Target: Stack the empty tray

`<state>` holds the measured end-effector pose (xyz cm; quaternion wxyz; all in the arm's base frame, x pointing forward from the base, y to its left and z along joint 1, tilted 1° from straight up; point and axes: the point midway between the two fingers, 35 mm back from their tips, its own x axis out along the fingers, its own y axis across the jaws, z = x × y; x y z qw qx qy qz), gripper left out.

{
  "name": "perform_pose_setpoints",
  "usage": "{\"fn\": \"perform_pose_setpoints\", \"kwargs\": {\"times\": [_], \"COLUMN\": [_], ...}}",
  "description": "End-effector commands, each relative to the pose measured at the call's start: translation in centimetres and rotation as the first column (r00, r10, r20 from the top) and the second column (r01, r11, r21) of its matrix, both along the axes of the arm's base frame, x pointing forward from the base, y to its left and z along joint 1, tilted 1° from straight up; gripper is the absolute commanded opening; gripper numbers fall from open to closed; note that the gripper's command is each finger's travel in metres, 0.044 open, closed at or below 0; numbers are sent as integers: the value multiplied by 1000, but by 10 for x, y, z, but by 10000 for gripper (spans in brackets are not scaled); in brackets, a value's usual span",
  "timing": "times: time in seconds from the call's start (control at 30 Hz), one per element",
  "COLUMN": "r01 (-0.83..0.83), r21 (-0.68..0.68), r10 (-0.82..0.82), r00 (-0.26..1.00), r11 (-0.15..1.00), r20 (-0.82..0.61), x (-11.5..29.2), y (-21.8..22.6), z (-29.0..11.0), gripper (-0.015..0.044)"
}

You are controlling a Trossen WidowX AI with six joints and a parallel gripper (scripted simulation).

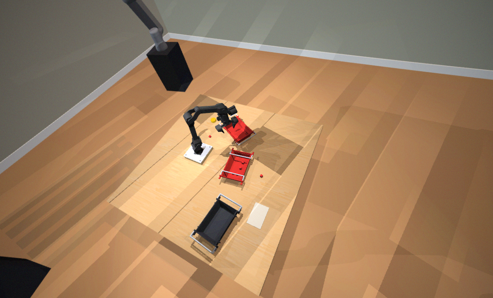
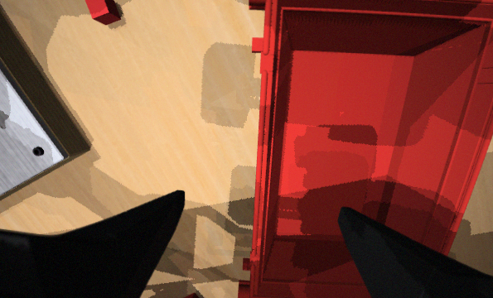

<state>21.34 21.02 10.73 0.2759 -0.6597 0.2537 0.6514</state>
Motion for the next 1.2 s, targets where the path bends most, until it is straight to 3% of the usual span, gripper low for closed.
{"fn": "perform_pose_setpoints", "kwargs": {"times": [0.0,0.23,0.8,1.17], "r01": [-64,-64,-64,-64], "r21": [2,2,2,2], "r10": [64,64,64,64], "r00": [998,998,998,998], "r11": [998,998,998,998], "r20": [18,18,17,17], "x": [-4,-3,-1,-1], "y": [0,1,3,3], "z": [1,-7,-82,-85], "gripper": [440,440,440,425]}}
